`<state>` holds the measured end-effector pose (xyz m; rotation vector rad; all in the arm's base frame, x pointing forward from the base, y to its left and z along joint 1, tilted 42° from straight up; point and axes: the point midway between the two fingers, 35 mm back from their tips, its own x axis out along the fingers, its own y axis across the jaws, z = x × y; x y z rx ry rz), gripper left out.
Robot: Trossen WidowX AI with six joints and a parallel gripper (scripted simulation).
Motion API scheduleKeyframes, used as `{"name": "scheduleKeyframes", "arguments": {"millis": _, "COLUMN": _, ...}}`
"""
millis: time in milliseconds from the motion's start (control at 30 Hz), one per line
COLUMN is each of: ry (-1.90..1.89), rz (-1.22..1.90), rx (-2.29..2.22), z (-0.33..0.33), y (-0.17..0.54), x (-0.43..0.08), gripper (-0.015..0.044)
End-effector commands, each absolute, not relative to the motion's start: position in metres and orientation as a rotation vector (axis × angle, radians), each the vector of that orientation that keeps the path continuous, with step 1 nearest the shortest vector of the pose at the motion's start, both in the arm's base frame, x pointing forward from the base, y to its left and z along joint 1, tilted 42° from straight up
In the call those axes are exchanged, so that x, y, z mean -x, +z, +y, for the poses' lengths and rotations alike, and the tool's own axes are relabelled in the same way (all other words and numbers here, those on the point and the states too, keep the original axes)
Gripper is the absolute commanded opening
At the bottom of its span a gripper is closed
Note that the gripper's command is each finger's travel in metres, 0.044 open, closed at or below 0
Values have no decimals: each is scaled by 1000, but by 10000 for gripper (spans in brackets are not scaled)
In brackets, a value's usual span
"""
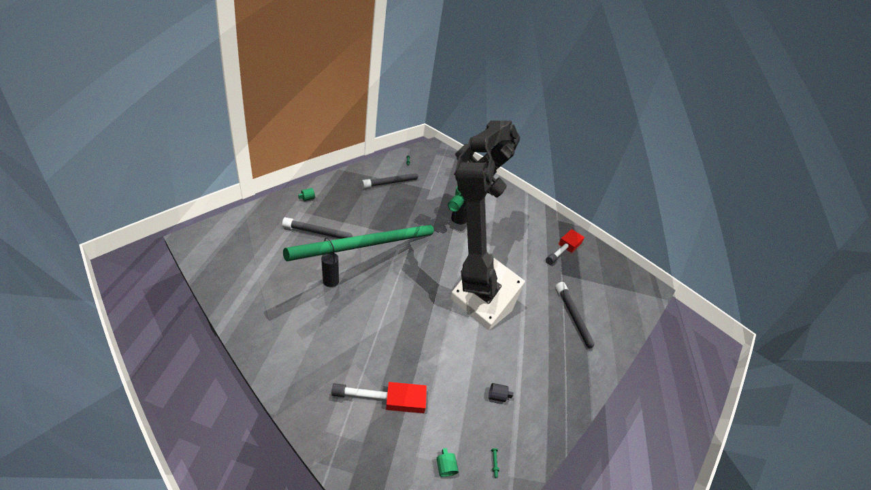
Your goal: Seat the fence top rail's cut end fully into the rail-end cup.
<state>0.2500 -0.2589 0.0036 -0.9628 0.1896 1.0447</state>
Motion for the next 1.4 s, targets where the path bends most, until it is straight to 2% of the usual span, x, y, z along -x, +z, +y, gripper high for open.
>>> {"name": "scheduleKeyframes", "arguments": {"millis": 0, "ry": 1054, "rz": 183, "rx": 944, "z": -235, "y": -19, "x": -252, "gripper": 440}}
{"name": "scheduleKeyframes", "arguments": {"millis": 1367, "ry": 1052, "rz": 182, "rx": 945, "z": -186, "y": -64, "x": -281, "gripper": 440}}
